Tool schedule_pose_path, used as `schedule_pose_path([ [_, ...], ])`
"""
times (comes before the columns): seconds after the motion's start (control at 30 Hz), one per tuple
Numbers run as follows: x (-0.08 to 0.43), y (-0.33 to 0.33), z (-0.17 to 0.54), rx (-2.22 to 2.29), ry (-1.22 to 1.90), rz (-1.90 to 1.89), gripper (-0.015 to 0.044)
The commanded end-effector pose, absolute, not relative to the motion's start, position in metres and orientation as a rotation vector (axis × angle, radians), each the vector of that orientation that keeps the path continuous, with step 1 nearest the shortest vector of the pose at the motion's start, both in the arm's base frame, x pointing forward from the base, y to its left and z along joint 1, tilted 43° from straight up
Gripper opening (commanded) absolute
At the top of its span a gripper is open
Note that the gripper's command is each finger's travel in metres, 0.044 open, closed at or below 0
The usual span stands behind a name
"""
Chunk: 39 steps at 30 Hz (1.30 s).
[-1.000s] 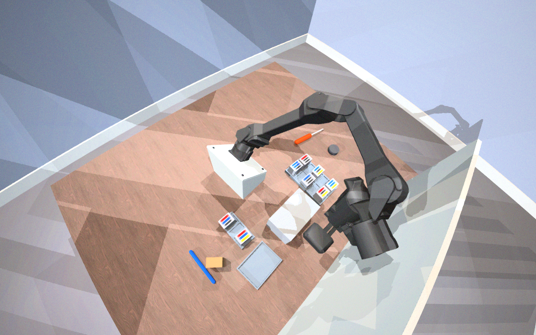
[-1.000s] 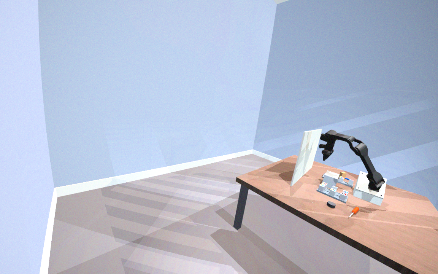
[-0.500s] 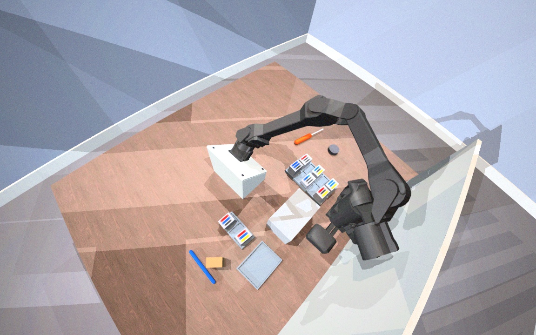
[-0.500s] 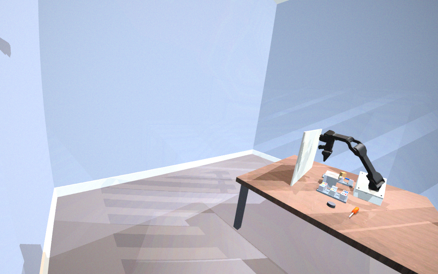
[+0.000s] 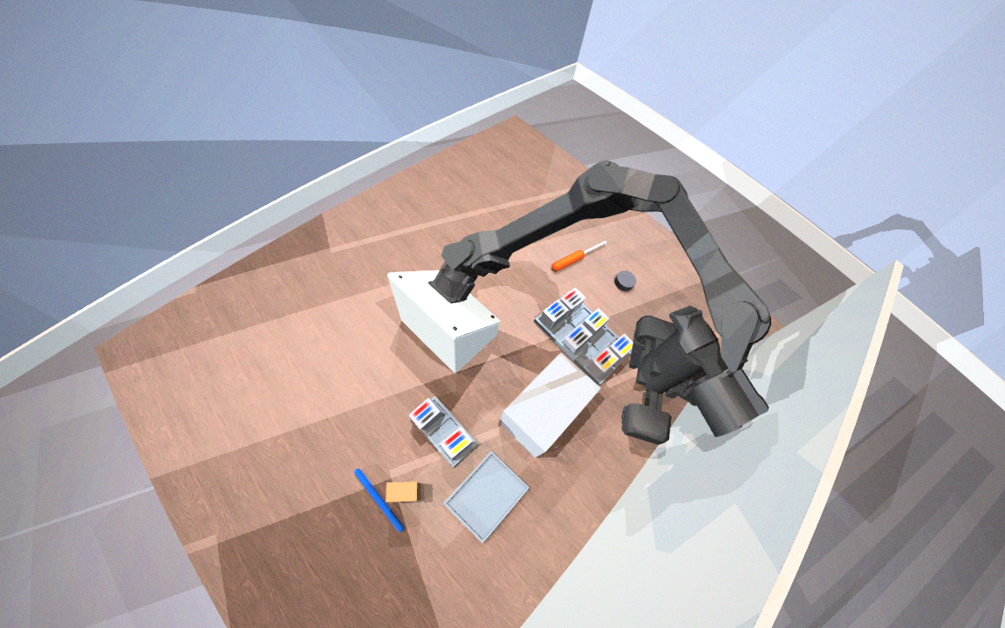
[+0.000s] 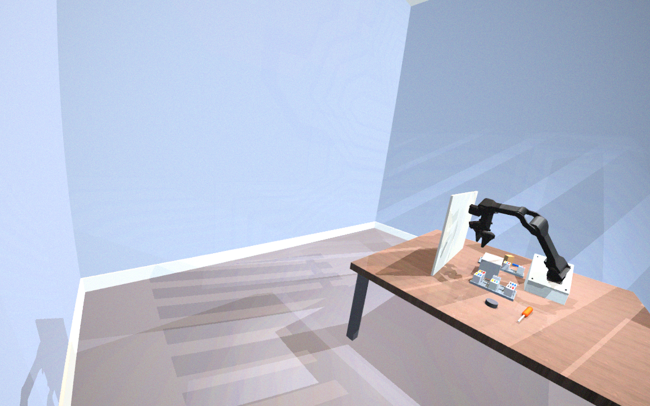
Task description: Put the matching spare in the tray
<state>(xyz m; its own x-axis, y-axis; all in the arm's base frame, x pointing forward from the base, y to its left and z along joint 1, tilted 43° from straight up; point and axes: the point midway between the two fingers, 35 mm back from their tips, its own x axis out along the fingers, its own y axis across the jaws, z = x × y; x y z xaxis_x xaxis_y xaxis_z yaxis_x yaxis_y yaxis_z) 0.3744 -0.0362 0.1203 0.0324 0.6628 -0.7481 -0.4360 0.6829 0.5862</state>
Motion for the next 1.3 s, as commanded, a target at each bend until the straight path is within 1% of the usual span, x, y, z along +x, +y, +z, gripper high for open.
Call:
schedule_pose_path([
  [0.0,0.360,0.023,0.154,-0.113,1.069,1.092,0.0440],
  [0.17,0.330,0.085,0.183,-0.471,0.776,1.341,0.0440],
  [0.23,0.322,0.097,0.188,-0.544,0.707,1.388,0.0440],
  [0.63,0.321,0.097,0.188,-0.548,0.703,1.391,0.0440],
  [0.8,0.330,0.118,0.162,-0.548,0.701,1.391,0.0309],
  [0.83,0.331,0.120,0.158,-0.547,0.700,1.391,0.0300],
  [1.27,0.329,0.124,0.158,-0.547,0.700,1.391,0.0300],
])
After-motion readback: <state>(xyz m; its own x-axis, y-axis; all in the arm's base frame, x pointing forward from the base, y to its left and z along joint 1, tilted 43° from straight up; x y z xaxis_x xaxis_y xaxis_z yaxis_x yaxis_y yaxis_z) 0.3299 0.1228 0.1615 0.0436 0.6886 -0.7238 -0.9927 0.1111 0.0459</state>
